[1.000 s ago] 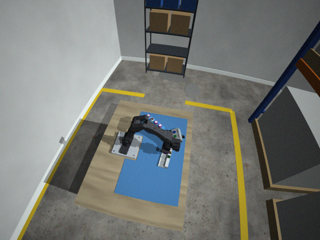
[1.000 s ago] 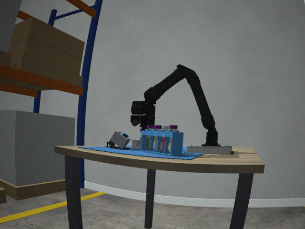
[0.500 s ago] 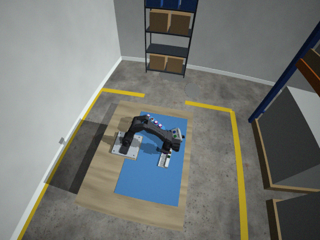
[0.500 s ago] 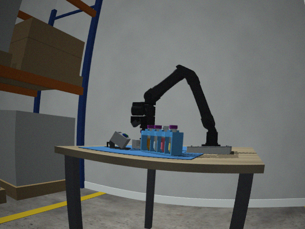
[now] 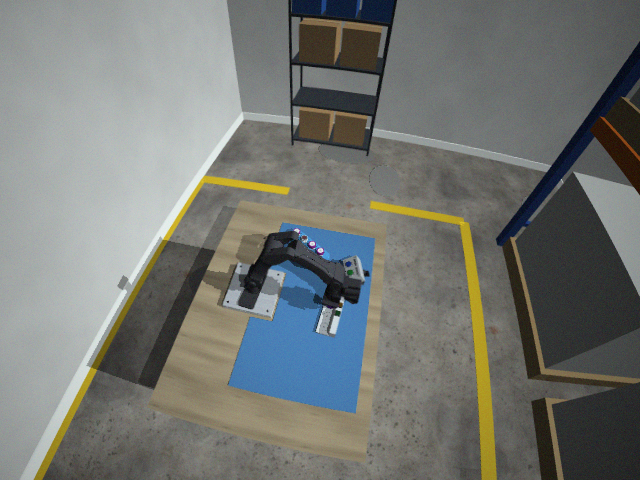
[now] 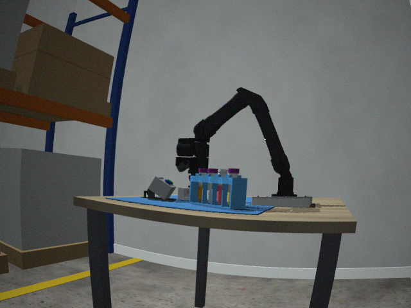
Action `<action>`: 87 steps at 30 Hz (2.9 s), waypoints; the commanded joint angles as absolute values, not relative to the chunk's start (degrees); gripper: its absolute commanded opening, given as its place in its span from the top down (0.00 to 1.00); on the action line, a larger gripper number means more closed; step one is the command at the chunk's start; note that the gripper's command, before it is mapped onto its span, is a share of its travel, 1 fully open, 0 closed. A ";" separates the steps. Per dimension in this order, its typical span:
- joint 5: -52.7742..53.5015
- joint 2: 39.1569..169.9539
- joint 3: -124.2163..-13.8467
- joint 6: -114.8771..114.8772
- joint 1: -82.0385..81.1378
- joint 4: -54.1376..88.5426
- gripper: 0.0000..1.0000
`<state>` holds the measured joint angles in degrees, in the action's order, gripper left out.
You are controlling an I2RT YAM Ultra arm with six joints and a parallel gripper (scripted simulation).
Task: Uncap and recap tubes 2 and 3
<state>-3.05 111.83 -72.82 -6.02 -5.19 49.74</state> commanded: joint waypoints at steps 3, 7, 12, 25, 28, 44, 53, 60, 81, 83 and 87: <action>-3.01 111.42 -72.85 -5.90 -5.11 49.06 1.00; -3.01 111.42 -72.82 -5.90 -5.10 49.03 0.53; -3.01 111.42 -72.81 -5.90 -5.10 49.03 0.53; -3.01 109.58 -75.15 -6.06 -5.26 53.20 0.53; -3.01 108.40 -77.15 -6.19 -5.39 56.39 0.53; -3.03 105.19 -89.11 -6.81 -6.01 71.59 0.53; -3.04 105.08 -96.46 -7.10 -6.30 79.06 0.53; -3.04 105.08 -96.46 -7.10 -6.30 79.07 0.53; -3.32 99.19 -88.17 -62.21 -18.43 77.39 0.51; -3.37 98.38 -86.99 -68.32 -21.38 77.20 0.51; -3.44 97.34 -85.32 -74.40 -27.45 76.94 0.51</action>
<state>-3.38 98.74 -85.47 -66.22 -24.05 77.19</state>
